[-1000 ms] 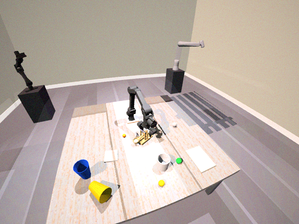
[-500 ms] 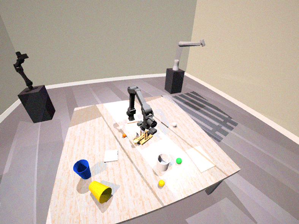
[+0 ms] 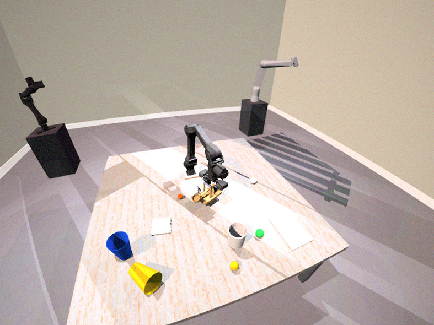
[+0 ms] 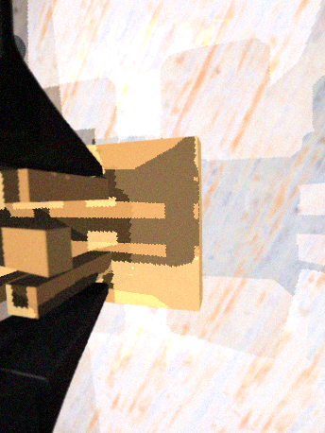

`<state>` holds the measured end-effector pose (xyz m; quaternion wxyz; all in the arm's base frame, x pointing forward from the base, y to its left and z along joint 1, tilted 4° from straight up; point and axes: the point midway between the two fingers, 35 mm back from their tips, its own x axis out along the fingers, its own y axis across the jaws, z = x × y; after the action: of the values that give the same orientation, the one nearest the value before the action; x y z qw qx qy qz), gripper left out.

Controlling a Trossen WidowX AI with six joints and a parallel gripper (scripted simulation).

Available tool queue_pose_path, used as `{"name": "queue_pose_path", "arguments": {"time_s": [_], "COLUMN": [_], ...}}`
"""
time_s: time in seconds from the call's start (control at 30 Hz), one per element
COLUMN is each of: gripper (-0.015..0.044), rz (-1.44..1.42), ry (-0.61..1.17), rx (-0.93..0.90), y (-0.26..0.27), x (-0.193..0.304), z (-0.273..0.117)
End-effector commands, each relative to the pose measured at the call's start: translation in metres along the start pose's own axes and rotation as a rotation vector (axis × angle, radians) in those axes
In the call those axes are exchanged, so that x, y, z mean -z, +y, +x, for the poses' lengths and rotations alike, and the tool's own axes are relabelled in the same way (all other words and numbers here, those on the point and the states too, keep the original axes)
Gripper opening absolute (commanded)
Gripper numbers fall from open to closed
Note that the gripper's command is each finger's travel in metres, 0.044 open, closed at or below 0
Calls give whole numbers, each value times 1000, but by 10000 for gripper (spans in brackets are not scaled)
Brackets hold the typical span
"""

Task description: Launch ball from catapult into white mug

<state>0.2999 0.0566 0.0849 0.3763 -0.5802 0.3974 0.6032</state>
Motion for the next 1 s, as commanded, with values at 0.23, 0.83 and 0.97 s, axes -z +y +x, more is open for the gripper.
{"name": "queue_pose_path", "arguments": {"time_s": [0.23, 0.83, 0.97], "gripper": [0, 0, 0], "rz": [330, 919, 925], "ry": [0, -2, -2], "rx": [9, 6, 7], "y": [-1, -18, -21], "x": [0, 7, 9], "z": [-6, -4, -4]}}
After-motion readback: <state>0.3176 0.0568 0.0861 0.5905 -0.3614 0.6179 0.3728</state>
